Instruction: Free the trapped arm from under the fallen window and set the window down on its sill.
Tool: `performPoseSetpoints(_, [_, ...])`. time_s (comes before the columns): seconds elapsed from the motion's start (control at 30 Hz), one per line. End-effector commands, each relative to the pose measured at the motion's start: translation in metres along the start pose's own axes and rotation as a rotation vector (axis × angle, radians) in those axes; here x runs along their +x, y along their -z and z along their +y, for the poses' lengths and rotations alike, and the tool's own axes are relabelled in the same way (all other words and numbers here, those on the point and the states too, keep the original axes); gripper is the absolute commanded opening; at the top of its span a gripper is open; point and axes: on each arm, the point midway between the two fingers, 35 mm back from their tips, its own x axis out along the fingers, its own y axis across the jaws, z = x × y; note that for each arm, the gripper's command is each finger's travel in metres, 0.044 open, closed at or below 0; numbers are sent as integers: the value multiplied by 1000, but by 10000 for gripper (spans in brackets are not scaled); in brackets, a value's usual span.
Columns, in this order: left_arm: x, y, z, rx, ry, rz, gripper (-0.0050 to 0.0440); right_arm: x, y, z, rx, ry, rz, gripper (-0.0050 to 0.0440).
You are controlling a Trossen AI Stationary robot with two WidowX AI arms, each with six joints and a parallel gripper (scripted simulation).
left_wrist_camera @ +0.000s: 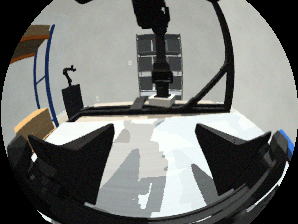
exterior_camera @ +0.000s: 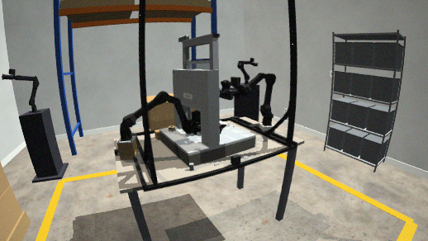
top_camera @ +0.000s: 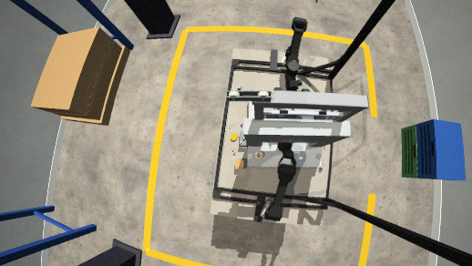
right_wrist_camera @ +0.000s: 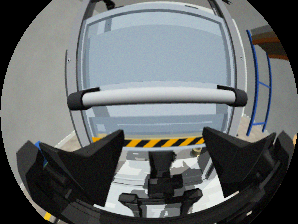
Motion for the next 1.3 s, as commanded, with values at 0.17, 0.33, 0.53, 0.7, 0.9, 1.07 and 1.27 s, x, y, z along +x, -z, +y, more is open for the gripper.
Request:
performPoseSetpoints(0.17, [0,-1,0,10,0,-2,400,13,-2,-1,1,4,-1,400])
performPoseSetpoints(0.33, [0,-1,0,10,0,-2,400,21,-2,-1,1,4,-2,400])
performPoseSetpoints(0.53, [0,-1,0,10,0,-2,400,31,-2,-1,1,4,-2,400])
performPoseSetpoints(0.7, [0,-1,0,10,0,-2,400,36,-2,-1,1,4,-2,400])
performPoseSetpoints(0.9, [0,-1,0,10,0,-2,400,46,-1,-1,1,3,-1,400])
performPoseSetpoints(1.07, [0,-1,0,10,0,-2,400,54,-1,-1,2,2,0,400])
performPoseSetpoints(1.27, [0,-1,0,10,0,-2,400,60,0,-1,2,1,0,400])
